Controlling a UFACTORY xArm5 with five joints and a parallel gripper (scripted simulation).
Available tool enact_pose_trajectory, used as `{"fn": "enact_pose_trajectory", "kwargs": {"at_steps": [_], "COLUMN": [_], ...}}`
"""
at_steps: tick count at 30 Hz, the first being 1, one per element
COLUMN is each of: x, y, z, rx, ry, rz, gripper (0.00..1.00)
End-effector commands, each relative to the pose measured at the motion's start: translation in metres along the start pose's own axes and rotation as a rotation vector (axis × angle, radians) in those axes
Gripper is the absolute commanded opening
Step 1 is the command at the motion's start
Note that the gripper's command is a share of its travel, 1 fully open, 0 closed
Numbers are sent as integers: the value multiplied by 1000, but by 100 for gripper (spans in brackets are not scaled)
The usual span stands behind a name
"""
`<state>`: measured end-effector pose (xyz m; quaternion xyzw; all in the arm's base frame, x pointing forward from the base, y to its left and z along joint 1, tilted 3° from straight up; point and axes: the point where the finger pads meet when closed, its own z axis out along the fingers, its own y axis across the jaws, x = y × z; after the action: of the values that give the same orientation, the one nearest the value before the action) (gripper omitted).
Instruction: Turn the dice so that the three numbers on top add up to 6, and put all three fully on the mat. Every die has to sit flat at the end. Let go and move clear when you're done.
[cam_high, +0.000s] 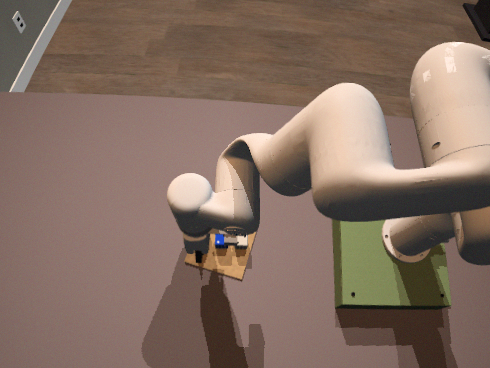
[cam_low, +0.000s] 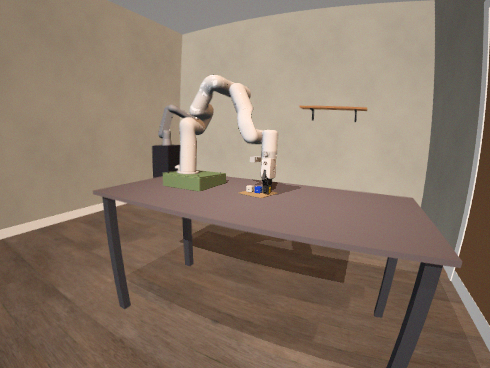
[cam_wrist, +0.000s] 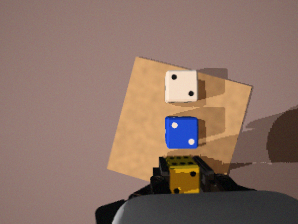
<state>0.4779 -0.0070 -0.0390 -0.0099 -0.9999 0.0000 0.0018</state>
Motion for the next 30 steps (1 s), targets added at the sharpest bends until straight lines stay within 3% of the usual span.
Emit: {"fn": "enact_pose_trajectory", "kwargs": {"at_steps": [1,30], "x": [-1,-1], "y": [0,0], "z": [-1,3], "rx": [0,0], "ry": [-4,-4], "rz": [0,0], "gripper": [27,27]}}
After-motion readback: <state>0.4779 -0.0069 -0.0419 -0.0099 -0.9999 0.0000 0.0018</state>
